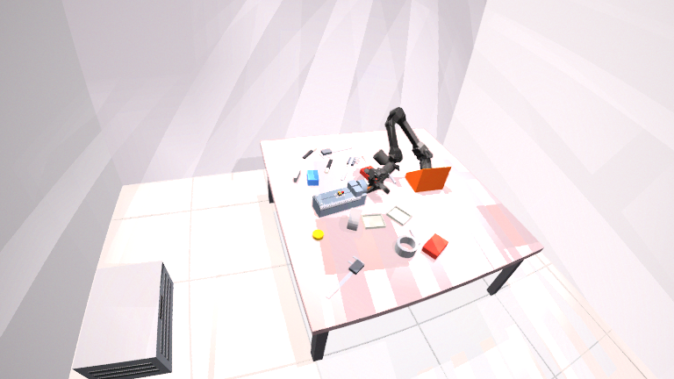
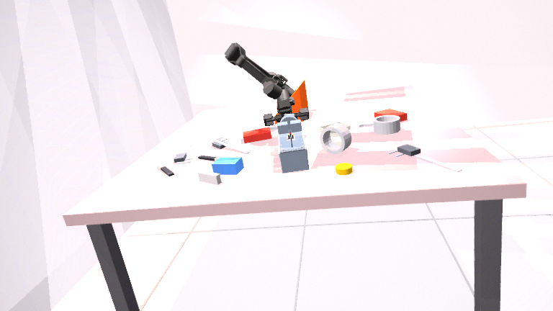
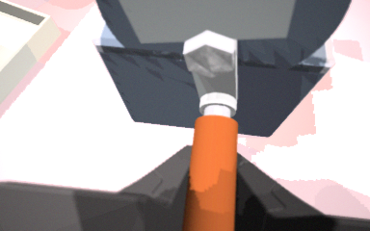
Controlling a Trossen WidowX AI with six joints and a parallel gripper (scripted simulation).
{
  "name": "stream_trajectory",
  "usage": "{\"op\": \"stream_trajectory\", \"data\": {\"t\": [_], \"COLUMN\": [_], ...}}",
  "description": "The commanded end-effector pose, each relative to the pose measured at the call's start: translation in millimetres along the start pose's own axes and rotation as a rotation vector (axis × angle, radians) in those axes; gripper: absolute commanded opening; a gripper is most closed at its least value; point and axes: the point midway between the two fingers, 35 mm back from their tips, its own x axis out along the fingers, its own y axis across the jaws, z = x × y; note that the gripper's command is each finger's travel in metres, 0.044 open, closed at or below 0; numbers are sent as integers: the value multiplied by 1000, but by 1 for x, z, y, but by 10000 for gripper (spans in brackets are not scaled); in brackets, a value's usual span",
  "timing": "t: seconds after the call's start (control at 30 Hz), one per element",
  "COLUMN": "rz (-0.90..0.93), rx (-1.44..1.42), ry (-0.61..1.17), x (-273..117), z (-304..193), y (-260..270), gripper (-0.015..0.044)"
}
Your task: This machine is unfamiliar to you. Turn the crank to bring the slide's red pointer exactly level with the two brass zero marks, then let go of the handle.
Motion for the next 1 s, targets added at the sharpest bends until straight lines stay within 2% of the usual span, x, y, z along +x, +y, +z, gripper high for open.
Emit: {"op": "stream_trajectory", "data": {"t": [0.0, 0.97], "rz": [-24, -24], "rx": [11, 11], "ry": [1, 1], "x": [-1, -12], "z": [1, 10], "y": [-9, -22], "gripper": [0, 0]}}
